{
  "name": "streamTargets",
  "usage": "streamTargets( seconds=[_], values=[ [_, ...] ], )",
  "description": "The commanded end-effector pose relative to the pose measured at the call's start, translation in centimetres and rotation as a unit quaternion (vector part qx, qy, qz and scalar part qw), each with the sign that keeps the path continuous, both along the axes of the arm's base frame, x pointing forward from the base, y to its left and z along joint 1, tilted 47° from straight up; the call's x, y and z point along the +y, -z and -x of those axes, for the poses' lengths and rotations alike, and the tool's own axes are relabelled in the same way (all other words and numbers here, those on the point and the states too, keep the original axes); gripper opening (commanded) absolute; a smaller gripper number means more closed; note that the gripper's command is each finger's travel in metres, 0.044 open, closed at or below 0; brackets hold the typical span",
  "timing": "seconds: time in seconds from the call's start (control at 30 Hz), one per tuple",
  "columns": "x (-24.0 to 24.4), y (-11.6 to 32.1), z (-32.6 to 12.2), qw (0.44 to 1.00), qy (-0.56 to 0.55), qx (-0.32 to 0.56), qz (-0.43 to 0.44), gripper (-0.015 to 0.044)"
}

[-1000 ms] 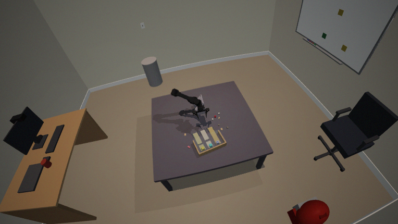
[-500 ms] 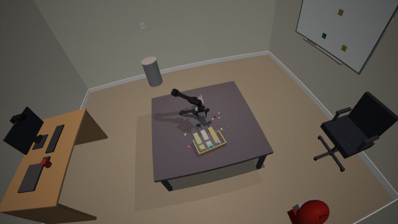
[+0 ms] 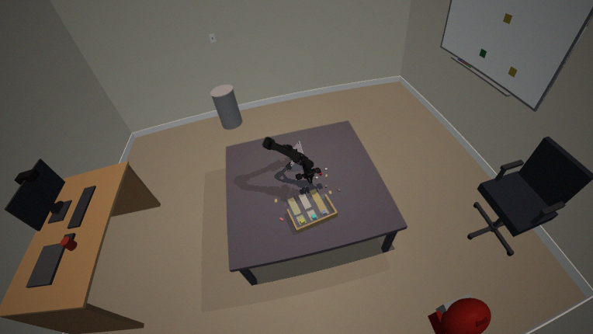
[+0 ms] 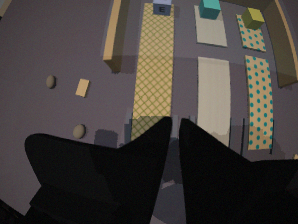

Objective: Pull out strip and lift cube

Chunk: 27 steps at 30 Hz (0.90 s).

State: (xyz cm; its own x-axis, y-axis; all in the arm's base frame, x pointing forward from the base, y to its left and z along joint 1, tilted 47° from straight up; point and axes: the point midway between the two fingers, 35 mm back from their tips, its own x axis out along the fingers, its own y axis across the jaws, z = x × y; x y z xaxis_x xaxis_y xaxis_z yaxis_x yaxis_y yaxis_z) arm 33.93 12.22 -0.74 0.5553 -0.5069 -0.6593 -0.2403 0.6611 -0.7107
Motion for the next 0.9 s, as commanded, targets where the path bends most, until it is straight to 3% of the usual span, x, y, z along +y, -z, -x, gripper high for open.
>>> streamTargets(
  seconds=[0.0,0.17,0.87],
  values=[
    [-1.3,4.1,-0.3,0.988,0.098,0.113,0.037,0.0],
    [-2.3,5.6,-0.6,0.971,0.156,0.166,0.065,0.0],
    [-3.7,6.6,-1.3,0.971,0.158,0.168,0.066,0.0]
  ],
)
